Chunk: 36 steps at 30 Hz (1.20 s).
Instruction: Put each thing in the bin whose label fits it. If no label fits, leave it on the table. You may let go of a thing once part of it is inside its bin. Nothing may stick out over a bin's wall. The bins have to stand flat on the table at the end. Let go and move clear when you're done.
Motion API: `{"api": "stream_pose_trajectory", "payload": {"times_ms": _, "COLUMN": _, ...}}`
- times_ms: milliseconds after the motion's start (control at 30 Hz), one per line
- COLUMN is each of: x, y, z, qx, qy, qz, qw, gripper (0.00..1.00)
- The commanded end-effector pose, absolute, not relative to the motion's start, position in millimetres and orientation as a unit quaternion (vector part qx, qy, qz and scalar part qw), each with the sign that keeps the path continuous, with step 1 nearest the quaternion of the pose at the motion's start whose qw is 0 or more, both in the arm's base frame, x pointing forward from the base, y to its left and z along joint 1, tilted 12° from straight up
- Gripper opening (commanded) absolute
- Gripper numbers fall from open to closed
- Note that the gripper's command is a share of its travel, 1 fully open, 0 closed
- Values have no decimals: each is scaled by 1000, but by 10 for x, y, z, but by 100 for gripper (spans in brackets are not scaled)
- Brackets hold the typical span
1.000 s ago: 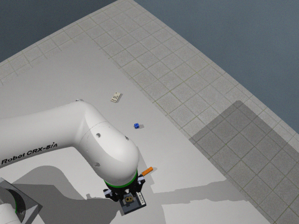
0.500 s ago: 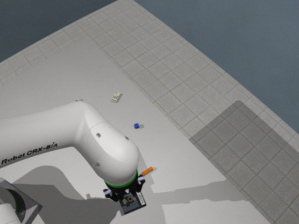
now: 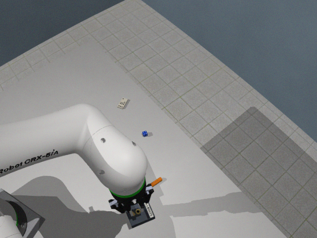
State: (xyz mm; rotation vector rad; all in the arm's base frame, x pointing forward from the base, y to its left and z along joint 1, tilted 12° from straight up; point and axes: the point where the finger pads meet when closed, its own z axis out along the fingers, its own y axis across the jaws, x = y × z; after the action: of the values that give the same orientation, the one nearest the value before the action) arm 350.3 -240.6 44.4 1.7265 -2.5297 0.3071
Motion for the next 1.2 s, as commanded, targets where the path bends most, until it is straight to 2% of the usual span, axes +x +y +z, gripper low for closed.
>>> {"api": "stream_pose_trajectory", "payload": {"times_ms": 0, "x": 3502, "y": -2399, "z": 483, "qx": 561, "qy": -821, "qz": 100, "qw": 32, "gripper": 27}}
{"api": "stream_pose_trajectory", "payload": {"times_ms": 567, "x": 3490, "y": -2352, "z": 722, "qx": 561, "qy": -821, "qz": 100, "qw": 32, "gripper": 27}}
{"api": "stream_pose_trajectory", "payload": {"times_ms": 1167, "x": 4700, "y": -2010, "z": 804, "qx": 308, "qy": -946, "qz": 102, "qw": -5, "gripper": 26}}
